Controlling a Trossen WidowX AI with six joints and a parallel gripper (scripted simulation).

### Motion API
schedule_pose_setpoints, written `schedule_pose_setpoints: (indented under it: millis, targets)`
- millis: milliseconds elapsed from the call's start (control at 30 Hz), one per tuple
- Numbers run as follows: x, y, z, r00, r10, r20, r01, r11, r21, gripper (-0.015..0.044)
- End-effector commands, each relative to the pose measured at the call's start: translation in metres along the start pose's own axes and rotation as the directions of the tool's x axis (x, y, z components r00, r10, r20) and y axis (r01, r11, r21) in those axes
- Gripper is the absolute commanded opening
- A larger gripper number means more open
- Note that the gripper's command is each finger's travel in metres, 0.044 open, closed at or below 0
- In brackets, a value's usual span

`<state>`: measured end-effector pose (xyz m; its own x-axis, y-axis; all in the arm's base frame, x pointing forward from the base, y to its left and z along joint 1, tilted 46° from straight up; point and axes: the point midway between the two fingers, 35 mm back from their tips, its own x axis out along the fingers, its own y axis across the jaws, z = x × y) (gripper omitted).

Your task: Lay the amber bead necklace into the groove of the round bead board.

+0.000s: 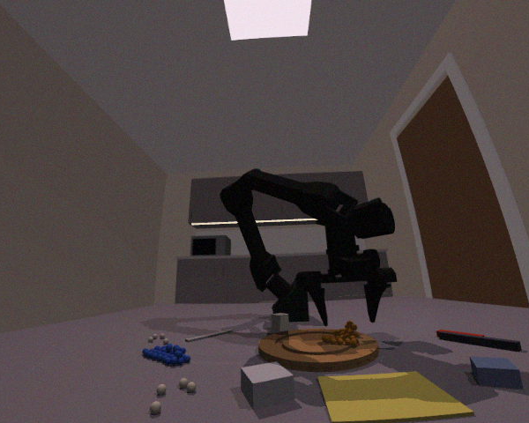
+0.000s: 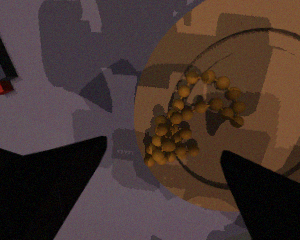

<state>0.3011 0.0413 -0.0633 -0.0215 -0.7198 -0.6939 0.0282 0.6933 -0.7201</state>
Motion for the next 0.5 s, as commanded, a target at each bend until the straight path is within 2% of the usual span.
schedule_pose_setpoints:
  millis: [0, 67, 133, 233, 400, 467]
  targets:
    - [0.0, 0.0, 0.0, 1.0, 0.003, -0.002, -0.003, 1.0, 0.007, 0.044]
    - [-0.001, -0.001, 0.002, 1.0, 0.003, -0.002, -0.003, 0.997, 0.073, 0.0387]
    - [-0.004, -0.003, 0.009, 1.0, 0.003, -0.002, -0.003, 0.967, 0.255, 0.0335]
    - [-0.008, -0.008, 0.02, 1.0, 0.003, -0.001, -0.002, 0.845, 0.535, 0.0256]
    - [-0.015, -0.017, 0.038, 1.0, 0.003, -0.001, -0.001, 0.474, 0.881, 0.0125]
    - [-0.017, -0.021, 0.045, 1.0, 0.003, -0.001, 0.0, 0.284, 0.959, 0.012]
